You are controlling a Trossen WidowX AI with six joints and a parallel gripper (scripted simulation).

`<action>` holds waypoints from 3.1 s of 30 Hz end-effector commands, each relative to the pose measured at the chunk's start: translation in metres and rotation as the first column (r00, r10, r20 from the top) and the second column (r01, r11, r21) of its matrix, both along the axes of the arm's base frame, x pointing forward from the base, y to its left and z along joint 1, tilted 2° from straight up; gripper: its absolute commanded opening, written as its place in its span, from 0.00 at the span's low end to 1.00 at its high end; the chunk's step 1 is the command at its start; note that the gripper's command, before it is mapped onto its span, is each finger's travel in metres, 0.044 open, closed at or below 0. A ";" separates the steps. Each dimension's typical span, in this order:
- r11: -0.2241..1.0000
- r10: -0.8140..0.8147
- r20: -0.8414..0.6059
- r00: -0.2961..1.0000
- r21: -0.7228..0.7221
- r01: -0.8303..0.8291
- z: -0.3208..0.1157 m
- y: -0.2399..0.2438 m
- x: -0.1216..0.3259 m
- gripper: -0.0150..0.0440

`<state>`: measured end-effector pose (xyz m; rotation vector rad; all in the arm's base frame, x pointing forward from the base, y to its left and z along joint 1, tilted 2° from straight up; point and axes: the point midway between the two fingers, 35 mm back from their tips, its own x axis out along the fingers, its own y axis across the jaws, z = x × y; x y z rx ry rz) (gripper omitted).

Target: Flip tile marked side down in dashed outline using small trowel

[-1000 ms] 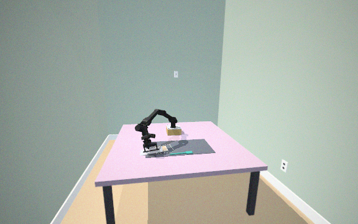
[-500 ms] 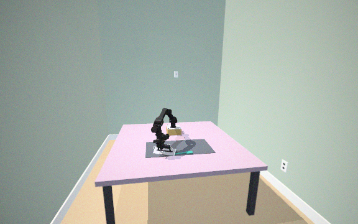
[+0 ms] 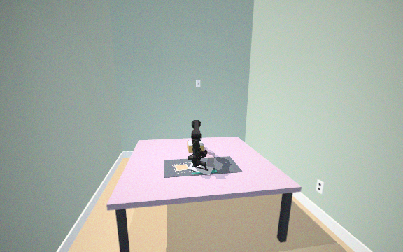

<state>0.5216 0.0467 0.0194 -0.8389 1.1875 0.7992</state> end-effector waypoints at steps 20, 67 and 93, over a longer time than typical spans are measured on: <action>0.868 -0.362 -0.046 0.931 -0.381 0.319 -0.016 0.135 -0.113 0.25; 0.667 -0.419 0.535 0.734 -0.366 0.648 0.014 0.229 -0.226 0.25; 0.668 -0.419 0.534 0.734 -0.366 0.648 -0.004 0.230 -0.226 0.76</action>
